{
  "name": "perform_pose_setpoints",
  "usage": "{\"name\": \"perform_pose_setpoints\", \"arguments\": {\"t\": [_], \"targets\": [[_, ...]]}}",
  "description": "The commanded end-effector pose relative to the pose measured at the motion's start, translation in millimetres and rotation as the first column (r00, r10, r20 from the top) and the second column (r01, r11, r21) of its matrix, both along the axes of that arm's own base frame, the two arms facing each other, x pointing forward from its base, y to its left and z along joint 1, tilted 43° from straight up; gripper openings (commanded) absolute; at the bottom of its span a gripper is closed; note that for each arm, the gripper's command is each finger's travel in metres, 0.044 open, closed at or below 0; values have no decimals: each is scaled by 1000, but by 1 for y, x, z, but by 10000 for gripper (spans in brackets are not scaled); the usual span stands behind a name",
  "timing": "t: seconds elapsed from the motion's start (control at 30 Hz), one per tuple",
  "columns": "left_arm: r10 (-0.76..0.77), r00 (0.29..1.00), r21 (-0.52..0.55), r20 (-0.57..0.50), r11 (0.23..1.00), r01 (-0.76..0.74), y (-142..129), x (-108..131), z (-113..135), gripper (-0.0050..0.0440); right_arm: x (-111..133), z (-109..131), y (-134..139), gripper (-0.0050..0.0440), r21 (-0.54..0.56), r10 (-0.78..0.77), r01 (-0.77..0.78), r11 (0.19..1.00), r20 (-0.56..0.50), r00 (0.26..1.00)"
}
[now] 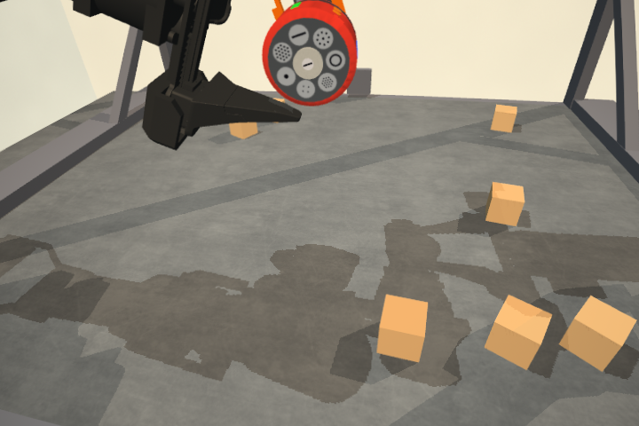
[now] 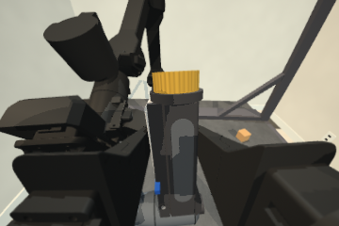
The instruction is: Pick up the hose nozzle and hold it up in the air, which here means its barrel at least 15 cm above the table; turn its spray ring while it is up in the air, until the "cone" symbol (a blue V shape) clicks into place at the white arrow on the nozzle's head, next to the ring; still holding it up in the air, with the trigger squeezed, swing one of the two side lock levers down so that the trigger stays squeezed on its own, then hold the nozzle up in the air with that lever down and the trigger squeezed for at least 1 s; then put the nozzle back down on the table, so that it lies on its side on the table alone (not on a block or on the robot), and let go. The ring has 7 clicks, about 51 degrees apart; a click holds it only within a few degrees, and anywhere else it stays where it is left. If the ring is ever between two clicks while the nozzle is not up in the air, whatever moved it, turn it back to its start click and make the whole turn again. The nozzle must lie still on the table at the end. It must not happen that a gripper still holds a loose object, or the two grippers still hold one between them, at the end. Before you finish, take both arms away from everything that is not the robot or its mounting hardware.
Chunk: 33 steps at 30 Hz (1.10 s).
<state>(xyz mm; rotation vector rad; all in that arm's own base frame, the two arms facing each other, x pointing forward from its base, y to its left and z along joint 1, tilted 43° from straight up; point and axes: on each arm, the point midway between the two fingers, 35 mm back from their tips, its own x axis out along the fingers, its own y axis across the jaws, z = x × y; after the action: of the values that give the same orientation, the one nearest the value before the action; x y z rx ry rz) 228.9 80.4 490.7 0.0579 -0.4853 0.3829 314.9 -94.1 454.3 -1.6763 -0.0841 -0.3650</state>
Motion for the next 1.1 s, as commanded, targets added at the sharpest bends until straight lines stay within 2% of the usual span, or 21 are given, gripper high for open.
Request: {"name": "perform_pose_setpoints", "arguments": {"t": [0.0,1.07], "targets": [[1,999,19,49,1000,-2,-4,-14,15,170,-14,9,4,414,-13,-2,2,1000,27,1000],[1,999,19,49,1000,-2,-4,-14,15,170,-52,-6,11,414,-10,0,0,1000,24,1000]]}}
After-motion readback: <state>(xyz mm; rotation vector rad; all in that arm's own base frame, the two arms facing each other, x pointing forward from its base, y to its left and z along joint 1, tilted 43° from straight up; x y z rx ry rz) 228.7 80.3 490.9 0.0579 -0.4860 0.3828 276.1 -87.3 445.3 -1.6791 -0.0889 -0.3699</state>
